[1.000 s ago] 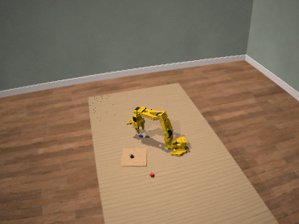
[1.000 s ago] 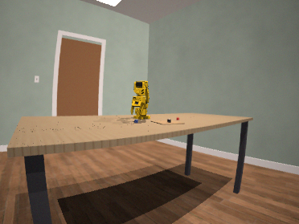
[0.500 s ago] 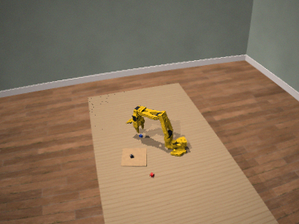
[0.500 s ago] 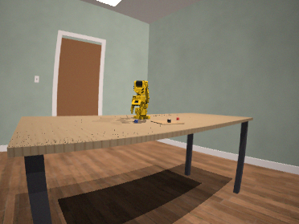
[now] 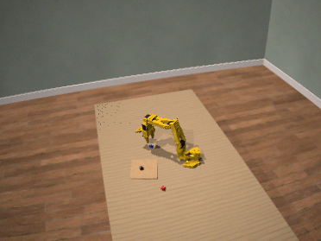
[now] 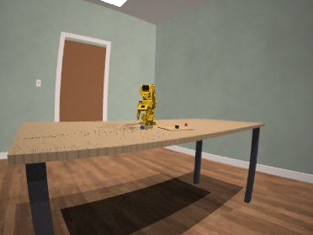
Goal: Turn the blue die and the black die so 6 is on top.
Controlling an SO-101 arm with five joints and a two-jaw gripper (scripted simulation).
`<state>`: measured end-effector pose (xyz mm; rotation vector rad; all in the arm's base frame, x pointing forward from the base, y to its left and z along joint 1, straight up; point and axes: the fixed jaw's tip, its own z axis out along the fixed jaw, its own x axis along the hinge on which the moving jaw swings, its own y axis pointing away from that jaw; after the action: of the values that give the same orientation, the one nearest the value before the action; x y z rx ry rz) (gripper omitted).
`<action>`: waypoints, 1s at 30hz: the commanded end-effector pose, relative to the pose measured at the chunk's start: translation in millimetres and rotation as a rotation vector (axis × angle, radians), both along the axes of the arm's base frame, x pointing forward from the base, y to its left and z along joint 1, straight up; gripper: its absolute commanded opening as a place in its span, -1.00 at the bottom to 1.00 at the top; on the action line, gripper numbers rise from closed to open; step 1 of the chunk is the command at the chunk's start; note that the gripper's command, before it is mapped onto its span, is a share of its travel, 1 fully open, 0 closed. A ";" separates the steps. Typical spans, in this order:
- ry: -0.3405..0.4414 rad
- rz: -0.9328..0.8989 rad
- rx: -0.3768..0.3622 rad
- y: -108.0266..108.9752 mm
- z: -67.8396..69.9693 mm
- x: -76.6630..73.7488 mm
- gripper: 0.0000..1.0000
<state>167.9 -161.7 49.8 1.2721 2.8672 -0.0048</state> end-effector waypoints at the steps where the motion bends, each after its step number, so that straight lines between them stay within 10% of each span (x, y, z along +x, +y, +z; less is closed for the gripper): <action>1: -0.029 -0.001 -0.028 -2.5 2.8 4.5 -0.49; 30: -0.029 -0.001 -0.028 -3.0 -32.7 5.0 -0.49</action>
<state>168.7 -162.6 13.0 1.2703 2.8631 -0.0077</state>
